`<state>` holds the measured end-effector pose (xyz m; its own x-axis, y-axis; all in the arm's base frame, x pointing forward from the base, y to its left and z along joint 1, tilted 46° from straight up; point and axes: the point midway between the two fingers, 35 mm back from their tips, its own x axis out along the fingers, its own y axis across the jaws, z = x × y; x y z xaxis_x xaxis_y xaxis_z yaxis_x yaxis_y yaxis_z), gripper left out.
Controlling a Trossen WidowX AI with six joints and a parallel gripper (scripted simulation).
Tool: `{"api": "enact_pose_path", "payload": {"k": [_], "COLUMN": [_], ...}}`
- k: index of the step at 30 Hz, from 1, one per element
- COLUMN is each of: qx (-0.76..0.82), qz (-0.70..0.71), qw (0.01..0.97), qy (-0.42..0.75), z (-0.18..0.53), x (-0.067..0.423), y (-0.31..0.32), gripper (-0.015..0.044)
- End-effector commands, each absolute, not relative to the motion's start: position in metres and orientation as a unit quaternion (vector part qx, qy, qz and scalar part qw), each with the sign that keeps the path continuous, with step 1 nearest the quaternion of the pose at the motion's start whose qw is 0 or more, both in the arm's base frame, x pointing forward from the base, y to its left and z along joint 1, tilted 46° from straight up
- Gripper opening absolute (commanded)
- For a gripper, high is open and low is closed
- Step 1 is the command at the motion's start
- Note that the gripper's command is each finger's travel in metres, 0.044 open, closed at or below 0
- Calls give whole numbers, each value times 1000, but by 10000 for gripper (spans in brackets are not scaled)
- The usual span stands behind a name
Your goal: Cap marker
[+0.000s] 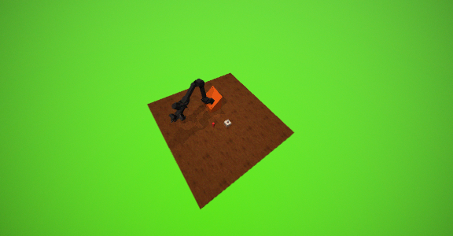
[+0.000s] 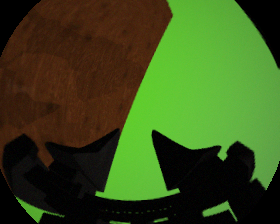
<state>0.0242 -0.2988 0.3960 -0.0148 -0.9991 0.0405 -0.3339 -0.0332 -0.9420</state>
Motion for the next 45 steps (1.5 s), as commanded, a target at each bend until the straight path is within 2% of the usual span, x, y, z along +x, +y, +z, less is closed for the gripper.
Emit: {"api": "enact_pose_path", "payload": {"k": [1, 10, 18, 28, 34, 45], "qx": [-550, -473, -444, -517, -520, -520], "qz": [-366, -198, -51, 69, 71, 70], "qw": [482, 603, 585, 427, 423, 423], "qy": [576, 611, 677, 739, 739, 739], "z": [347, 237, 160, 111, 108, 77], "x": [66, 168, 224, 233, 231, 226], "y": [-313, -284, -206, -107, -104, -136], "gripper": [233, 233, 233, 233, 233, 233]}}
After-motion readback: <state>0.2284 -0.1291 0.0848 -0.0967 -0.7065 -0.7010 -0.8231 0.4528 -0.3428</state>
